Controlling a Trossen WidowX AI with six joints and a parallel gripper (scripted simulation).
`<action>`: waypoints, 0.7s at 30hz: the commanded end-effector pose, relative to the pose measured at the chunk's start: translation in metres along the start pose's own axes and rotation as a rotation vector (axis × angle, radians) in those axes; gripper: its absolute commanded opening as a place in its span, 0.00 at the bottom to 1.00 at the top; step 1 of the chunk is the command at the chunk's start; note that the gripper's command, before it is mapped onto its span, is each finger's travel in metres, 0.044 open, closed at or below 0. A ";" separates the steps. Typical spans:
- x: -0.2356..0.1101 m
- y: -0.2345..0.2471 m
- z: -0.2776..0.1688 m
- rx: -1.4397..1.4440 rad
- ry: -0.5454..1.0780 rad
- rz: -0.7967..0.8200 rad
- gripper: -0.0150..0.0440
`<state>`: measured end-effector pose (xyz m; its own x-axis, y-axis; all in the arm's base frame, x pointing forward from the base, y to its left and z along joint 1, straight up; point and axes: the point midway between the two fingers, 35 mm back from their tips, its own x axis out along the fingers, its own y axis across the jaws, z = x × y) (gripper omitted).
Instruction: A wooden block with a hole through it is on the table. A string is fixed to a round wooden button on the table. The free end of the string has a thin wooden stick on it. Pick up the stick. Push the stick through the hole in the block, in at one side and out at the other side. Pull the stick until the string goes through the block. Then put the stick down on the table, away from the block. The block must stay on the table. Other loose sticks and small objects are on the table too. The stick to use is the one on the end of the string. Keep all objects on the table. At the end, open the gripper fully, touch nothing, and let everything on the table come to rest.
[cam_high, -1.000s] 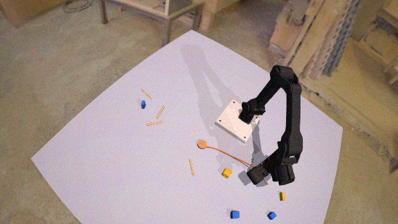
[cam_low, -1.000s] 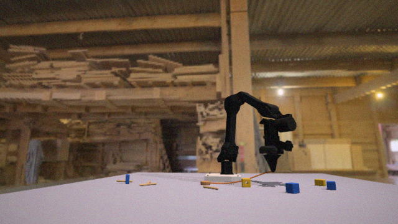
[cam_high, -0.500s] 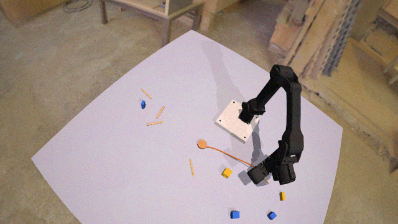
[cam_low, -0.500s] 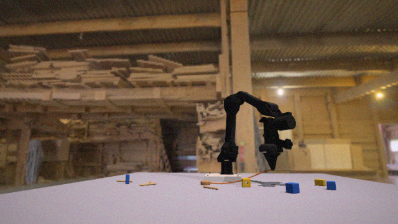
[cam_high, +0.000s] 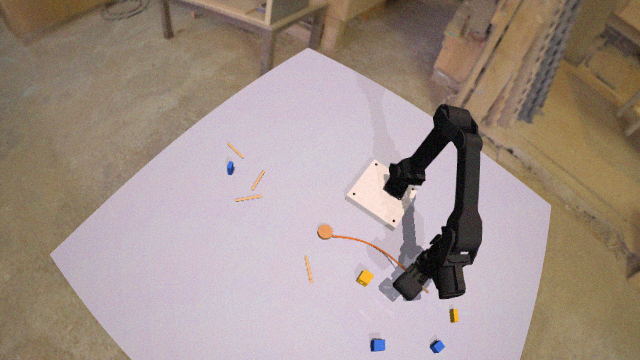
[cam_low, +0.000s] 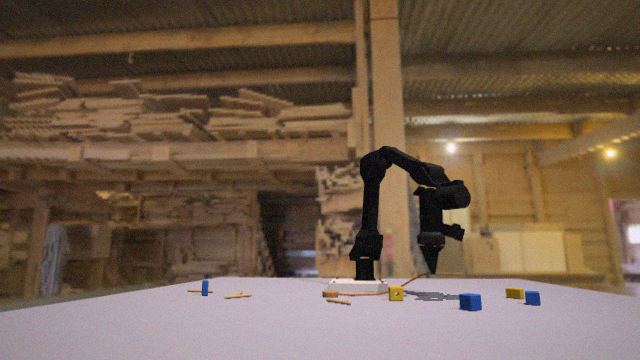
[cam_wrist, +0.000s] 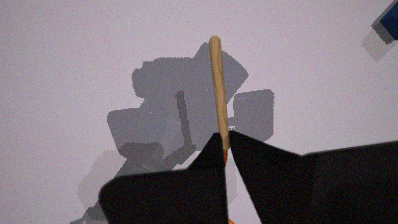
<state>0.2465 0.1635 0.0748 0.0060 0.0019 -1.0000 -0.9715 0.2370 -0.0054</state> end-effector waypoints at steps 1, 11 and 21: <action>0.001 -0.003 -0.004 -0.046 0.007 0.008 0.25; 0.001 -0.011 -0.014 -0.176 0.019 0.025 0.25; 0.001 -0.019 -0.025 -0.308 0.027 0.046 0.25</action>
<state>0.2585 0.1377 0.0743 -0.0329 -0.0195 -0.9993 -0.9988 -0.0348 0.0336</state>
